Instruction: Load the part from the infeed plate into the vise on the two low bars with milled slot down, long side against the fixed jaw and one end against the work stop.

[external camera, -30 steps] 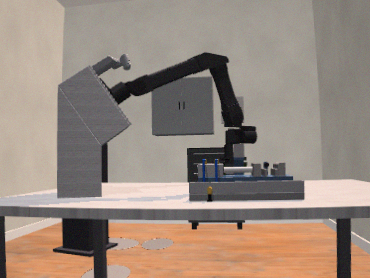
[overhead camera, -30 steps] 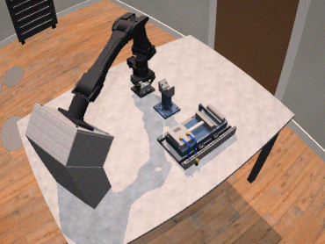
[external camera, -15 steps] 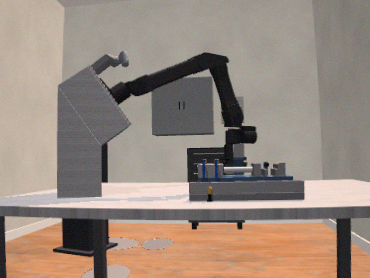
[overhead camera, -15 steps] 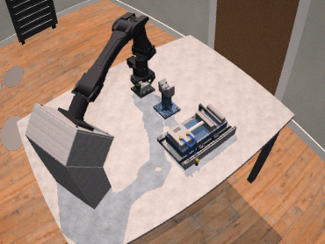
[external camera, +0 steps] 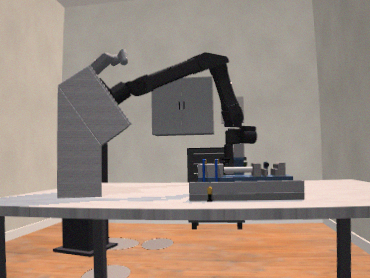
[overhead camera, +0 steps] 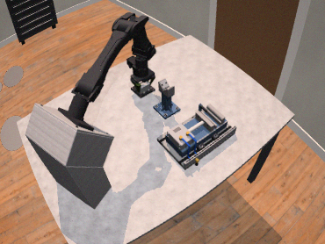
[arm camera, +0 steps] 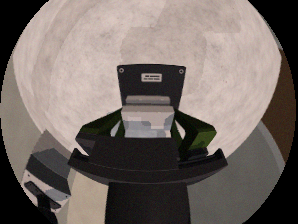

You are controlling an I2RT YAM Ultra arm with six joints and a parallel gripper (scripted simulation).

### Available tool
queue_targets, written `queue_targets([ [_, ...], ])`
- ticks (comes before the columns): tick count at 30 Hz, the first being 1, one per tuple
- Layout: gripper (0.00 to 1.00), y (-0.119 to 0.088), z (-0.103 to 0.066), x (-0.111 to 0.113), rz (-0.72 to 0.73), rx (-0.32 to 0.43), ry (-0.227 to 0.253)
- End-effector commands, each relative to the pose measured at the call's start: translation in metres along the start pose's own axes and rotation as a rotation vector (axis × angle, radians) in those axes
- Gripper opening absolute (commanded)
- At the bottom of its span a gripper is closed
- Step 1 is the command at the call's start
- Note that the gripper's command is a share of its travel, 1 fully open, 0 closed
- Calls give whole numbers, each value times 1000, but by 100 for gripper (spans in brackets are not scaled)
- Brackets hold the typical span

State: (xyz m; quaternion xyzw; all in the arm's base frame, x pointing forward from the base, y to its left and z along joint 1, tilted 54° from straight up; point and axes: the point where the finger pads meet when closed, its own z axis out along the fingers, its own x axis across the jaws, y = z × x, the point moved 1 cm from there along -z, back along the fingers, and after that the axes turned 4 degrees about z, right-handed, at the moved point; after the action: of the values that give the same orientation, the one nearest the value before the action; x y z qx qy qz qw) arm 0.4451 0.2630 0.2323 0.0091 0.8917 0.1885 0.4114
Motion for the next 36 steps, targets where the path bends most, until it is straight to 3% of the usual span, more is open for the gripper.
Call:
queue_targets([
  [1,0,6,-19,-2,-1,-21,-3],
  [17,0,5,-50,0,1,-15,-6],
  [31,0,2,-100,3,0,-12,-4],
  [34,0,3,-106,1,1,-15,-9],
  [36,0,7,-119,-7,5,-26,-28],
])
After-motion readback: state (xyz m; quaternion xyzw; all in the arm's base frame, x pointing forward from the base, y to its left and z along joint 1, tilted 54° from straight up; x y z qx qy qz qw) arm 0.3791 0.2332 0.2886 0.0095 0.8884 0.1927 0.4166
